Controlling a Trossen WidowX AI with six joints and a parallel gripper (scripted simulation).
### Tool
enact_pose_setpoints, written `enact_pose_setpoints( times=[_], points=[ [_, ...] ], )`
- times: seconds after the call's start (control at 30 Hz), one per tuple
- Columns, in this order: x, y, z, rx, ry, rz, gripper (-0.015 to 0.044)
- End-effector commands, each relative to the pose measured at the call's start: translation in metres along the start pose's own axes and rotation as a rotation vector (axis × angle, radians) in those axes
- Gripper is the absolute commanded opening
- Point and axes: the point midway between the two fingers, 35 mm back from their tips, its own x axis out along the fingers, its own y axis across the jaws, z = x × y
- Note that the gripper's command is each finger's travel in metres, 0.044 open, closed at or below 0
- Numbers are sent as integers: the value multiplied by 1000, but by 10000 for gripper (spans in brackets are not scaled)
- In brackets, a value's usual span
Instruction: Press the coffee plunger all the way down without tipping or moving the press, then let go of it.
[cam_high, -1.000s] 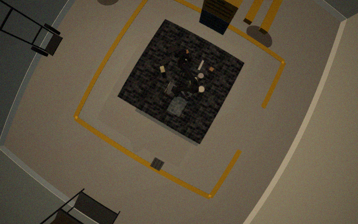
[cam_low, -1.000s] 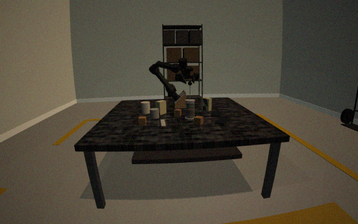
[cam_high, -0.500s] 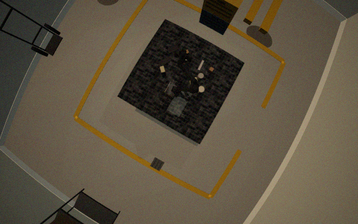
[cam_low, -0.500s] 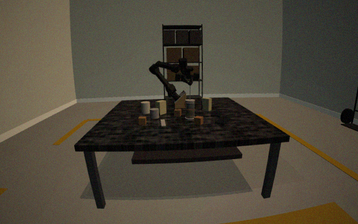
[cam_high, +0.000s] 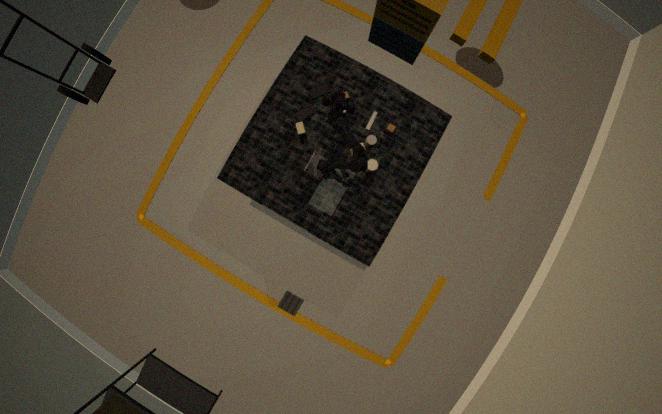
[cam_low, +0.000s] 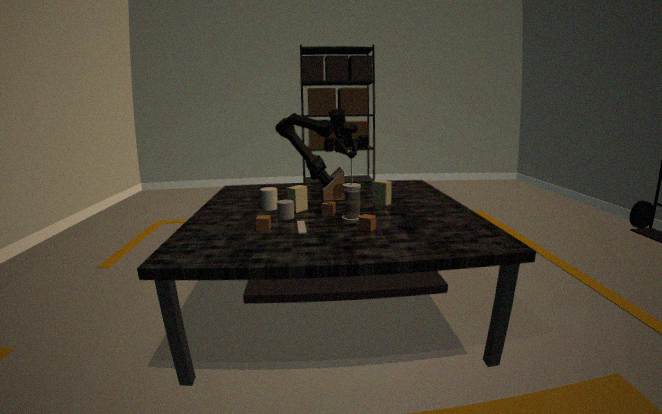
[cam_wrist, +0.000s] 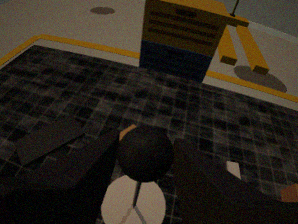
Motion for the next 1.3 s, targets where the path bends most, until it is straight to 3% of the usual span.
enact_pose_setpoints(
  times=[0.0, 1.27],
  points=[
    [10, 2, -18, -13, 34, 3, 127],
    [46, 2, -69, -15, 32, 2, 127]
  ],
)
